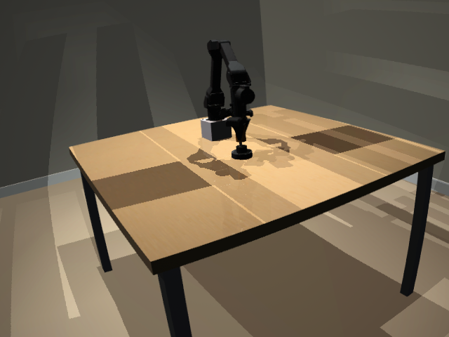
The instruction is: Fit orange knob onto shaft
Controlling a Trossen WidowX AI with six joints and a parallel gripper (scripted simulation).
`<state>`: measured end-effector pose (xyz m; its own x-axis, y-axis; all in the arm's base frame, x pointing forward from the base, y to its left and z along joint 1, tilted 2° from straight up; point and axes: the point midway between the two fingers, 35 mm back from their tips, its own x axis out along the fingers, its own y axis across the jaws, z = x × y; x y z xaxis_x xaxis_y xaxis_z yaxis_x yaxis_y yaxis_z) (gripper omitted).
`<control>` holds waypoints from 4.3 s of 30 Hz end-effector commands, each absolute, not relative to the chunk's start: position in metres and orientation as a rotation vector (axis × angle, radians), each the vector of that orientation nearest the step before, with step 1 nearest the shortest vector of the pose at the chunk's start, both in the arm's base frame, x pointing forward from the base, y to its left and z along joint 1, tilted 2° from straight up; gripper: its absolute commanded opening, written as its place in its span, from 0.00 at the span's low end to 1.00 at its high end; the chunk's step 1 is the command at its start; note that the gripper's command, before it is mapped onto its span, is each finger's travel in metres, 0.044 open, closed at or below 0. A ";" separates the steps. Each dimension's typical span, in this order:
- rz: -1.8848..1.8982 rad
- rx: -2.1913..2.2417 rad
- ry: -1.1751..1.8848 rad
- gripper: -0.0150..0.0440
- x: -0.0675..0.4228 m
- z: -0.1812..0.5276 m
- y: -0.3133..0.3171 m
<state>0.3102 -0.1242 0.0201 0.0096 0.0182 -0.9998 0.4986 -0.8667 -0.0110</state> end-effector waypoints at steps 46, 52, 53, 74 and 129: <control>-1.957 1.985 0.470 0.25 0.311 0.020 -0.125; -1.957 1.985 0.471 0.25 0.310 0.016 -0.125; -1.957 1.985 0.471 0.25 0.310 0.016 -0.124; -1.955 1.983 0.474 0.25 0.310 0.004 -0.124; -1.952 1.986 0.476 1.00 0.314 0.096 -0.127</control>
<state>0.3133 -0.1264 0.0960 0.0182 0.0139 -0.9997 0.4437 -0.8962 -0.0044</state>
